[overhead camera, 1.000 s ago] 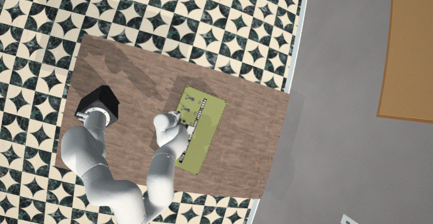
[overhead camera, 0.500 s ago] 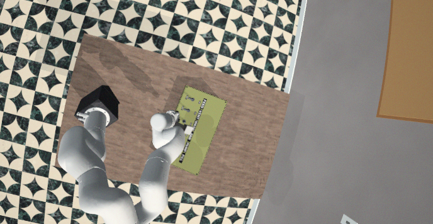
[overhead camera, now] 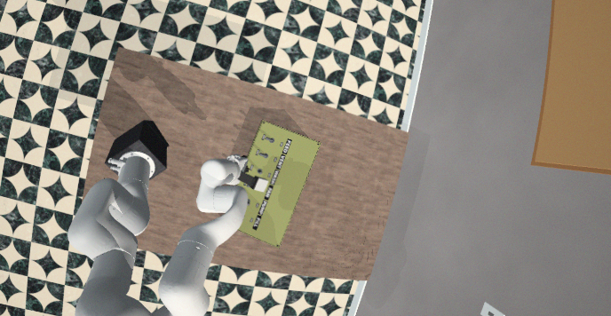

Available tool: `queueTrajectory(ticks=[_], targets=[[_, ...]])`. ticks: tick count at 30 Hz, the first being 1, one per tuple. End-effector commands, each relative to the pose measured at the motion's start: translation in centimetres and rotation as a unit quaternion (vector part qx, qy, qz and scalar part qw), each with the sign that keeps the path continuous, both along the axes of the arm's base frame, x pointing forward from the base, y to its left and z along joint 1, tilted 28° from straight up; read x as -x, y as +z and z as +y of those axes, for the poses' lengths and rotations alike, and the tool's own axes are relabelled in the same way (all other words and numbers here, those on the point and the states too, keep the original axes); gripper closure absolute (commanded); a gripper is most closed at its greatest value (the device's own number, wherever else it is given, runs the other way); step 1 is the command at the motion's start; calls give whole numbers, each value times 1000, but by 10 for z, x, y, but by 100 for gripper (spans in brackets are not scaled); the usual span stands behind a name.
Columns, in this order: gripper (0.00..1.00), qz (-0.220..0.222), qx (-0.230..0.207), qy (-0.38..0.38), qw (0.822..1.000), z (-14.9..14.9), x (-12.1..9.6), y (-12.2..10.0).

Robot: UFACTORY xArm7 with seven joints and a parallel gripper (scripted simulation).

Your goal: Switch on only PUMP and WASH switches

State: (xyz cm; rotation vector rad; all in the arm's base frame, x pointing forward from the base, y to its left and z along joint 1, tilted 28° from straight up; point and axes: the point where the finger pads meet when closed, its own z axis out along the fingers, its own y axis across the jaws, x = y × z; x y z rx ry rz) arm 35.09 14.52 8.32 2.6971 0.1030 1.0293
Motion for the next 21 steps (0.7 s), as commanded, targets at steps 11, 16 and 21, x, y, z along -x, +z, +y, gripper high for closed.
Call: queueTrajectory(ticks=[11, 16, 21], targets=[[0, 2, 4, -4, 1000, 3, 12, 17], [0, 2, 4, -4, 1000, 3, 12, 17], [0, 2, 4, -4, 1000, 3, 12, 17]])
